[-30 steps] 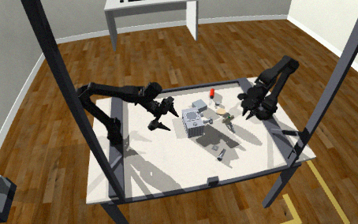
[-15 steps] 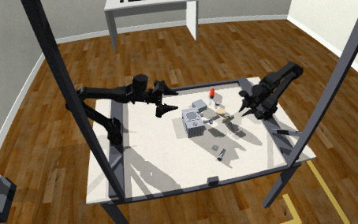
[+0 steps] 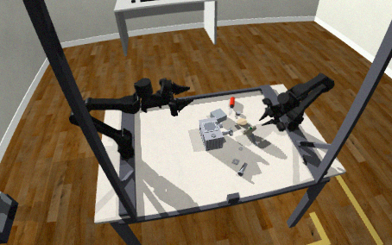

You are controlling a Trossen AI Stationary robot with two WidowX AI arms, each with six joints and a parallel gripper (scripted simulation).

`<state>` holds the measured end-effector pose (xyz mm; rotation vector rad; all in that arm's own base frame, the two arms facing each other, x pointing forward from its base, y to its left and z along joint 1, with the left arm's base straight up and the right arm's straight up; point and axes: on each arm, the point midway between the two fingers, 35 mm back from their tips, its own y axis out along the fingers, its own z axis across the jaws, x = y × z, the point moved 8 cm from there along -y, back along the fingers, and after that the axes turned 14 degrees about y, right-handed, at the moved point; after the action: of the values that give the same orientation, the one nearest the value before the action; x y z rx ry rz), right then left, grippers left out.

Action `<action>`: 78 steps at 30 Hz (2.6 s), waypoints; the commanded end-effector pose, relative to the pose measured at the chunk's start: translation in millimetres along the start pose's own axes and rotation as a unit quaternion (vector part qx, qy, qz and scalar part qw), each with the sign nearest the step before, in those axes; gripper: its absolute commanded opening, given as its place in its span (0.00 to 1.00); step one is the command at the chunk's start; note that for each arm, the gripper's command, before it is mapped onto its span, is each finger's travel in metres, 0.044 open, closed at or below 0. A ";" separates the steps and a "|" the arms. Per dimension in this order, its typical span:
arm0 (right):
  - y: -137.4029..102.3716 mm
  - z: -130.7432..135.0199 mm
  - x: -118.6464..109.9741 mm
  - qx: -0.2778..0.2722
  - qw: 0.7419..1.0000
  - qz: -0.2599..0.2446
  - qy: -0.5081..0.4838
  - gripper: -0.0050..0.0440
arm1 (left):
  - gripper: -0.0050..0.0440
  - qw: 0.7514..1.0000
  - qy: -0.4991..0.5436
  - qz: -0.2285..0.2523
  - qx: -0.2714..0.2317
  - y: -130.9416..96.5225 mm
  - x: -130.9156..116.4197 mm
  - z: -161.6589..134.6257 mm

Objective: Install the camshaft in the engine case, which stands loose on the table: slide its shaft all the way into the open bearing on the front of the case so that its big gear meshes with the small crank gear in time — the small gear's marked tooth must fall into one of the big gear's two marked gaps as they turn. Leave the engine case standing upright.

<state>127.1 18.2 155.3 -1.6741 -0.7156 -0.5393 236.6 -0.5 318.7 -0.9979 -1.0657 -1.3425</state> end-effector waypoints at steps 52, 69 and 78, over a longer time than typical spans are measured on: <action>41.9 0.4 1.9 -0.002 1.000 0.000 -0.001 0.36 | 0.92 1.000 0.003 -0.013 0.002 -3.0 5.7 2.5; 49.6 0.0 8.7 -0.002 1.000 -0.009 0.000 0.10 | 0.92 1.000 0.003 -0.013 0.002 -3.0 5.7 2.5; 49.4 -0.2 8.8 -0.003 1.000 -0.010 0.002 0.10 | 0.92 1.000 0.003 -0.013 0.002 -3.0 5.7 2.5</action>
<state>163.3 11.5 117.0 -1.6846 -0.7049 -0.5276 236.4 -0.5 319.0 -0.9980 -1.0635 -1.3477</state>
